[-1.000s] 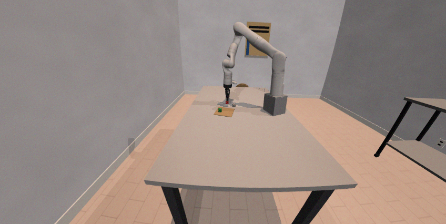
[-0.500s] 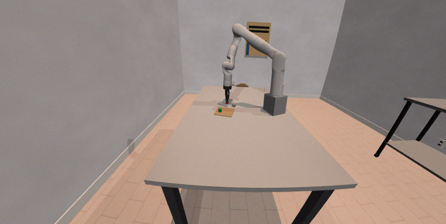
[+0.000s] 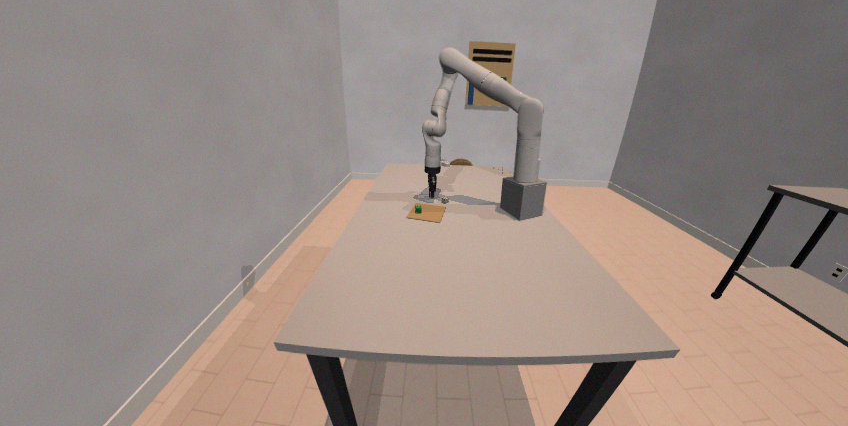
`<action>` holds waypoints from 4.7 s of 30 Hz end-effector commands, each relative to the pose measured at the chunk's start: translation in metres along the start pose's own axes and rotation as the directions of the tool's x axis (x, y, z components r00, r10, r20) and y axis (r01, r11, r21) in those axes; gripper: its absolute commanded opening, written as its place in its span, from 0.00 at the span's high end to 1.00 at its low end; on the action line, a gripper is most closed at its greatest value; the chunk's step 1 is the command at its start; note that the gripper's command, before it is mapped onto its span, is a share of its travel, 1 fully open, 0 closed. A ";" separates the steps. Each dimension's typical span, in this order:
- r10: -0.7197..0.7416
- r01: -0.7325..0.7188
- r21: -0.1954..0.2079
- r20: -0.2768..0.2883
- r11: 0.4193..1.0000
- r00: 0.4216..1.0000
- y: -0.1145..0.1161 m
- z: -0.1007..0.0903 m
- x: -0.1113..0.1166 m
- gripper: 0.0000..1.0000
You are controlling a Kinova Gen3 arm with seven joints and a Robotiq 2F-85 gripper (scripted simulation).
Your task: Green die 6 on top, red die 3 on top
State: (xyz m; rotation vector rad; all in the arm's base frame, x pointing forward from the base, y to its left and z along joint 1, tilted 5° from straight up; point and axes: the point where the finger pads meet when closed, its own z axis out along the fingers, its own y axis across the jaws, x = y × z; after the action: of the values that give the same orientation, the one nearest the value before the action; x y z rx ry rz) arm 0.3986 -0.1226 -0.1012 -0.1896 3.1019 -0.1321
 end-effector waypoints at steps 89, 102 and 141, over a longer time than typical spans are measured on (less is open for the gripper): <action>-0.001 0.001 0.000 0.000 1.000 1.000 0.000 -0.069 0.000 0.79; -0.001 0.001 0.000 0.000 1.000 1.000 0.000 -0.100 0.000 0.79; -0.008 0.008 0.000 0.000 1.000 1.000 0.162 -0.106 0.001 0.79</action>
State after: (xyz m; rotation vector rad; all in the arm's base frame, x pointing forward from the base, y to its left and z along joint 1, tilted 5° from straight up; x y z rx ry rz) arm 0.3748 0.0421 -0.0098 -0.1844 3.1018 -0.1317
